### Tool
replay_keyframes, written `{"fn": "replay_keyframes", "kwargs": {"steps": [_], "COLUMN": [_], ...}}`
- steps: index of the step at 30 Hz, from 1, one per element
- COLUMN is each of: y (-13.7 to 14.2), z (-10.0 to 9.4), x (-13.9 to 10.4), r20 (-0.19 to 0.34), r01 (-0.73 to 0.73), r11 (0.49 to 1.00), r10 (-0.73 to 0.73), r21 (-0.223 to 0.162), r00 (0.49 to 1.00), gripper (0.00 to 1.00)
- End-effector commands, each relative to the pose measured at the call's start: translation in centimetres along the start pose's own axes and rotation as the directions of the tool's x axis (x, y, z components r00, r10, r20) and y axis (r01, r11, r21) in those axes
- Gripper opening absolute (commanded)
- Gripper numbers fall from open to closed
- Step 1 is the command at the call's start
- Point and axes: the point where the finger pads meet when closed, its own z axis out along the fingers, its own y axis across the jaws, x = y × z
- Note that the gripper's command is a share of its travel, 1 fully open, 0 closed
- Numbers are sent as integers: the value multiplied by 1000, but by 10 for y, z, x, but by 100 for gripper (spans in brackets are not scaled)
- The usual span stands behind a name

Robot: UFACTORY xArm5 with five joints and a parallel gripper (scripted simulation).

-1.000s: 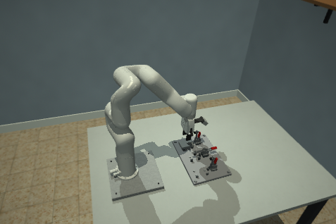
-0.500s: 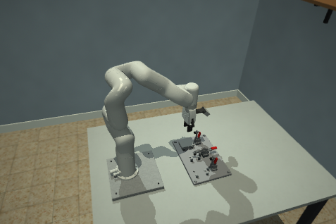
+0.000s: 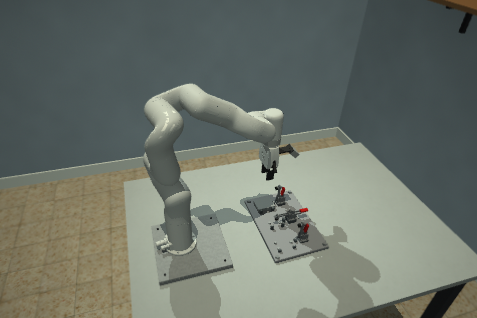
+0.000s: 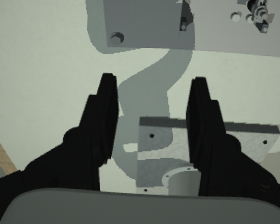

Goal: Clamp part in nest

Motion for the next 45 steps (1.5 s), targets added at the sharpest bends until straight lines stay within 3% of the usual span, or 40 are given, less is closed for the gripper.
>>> {"fn": "replay_keyframes", "kwargs": {"steps": [1,23,45], "y": [0,0,0], "z": [-2,-3,6], "x": [9,79,83], "r20": [-4,-4,-4], "r01": [0,0,0], "r11": [1000,1000,1000], "r10": [0,0,0], "r21": [1,1,1], "r00": [1000,1000,1000], "gripper": [47,47,47]}}
